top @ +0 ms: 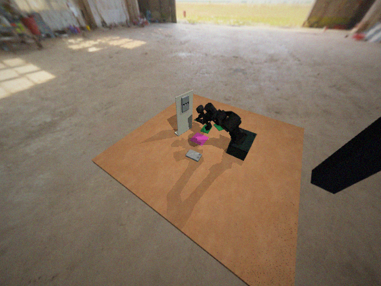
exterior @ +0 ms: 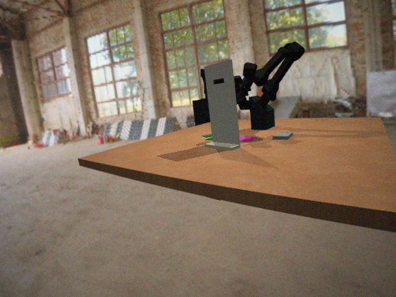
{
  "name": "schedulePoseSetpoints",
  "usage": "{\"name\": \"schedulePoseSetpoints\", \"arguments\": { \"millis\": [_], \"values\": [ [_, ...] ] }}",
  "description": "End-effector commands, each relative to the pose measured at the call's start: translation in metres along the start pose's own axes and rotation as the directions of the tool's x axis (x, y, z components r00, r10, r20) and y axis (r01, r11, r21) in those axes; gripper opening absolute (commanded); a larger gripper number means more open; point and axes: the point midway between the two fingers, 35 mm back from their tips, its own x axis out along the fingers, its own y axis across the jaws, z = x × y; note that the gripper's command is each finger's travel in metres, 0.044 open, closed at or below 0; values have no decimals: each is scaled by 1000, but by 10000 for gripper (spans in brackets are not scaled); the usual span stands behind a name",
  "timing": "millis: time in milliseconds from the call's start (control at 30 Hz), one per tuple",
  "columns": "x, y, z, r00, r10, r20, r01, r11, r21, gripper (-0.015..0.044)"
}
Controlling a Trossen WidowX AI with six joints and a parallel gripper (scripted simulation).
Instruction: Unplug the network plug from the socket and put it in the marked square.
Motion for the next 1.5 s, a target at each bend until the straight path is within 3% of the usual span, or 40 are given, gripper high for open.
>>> {"name": "schedulePoseSetpoints", "arguments": {
  "millis": [0, 267, 1467],
  "values": [
    [11, -34, -2, 989, -147, -20, 147, 989, -17, 0],
    [18, -90, -7, 927, -372, -51, 370, 928, -41, 0],
    [34, -113, -7, 924, -380, -50, 378, 925, -42, 0]
  ]
}}
